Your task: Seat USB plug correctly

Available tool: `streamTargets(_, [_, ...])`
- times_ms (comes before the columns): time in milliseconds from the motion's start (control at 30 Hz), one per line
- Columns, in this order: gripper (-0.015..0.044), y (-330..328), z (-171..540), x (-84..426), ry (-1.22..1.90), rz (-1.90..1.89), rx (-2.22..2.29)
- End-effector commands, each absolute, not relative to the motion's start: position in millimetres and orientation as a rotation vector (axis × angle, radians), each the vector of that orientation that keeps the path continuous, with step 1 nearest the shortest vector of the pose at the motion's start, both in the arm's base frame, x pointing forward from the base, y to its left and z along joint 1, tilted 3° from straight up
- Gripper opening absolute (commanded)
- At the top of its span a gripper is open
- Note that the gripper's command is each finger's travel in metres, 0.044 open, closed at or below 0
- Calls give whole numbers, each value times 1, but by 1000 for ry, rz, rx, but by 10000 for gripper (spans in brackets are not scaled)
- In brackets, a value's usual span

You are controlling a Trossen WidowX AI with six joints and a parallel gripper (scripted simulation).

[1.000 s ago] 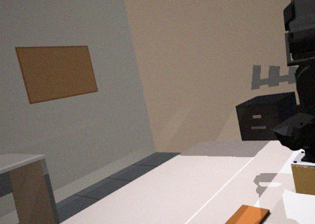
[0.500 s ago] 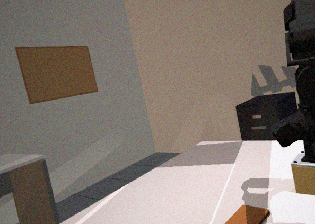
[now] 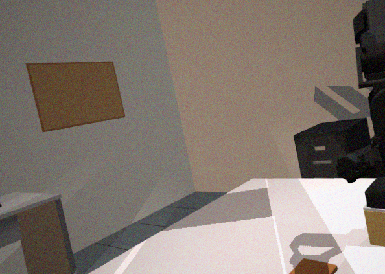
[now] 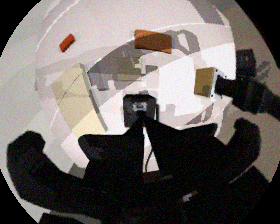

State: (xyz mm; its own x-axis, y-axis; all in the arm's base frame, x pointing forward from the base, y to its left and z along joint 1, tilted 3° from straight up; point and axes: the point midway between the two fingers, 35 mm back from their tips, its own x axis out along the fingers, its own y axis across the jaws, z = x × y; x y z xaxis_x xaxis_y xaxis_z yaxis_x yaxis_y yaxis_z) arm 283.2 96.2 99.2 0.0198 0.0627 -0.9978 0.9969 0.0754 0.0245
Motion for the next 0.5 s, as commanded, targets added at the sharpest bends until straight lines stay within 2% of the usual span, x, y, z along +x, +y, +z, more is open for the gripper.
streamTargets(0, [0,96,99,283,1254,-1142,1242])
streamTargets(467, [0,96,99,283,1256,-1137,1238])
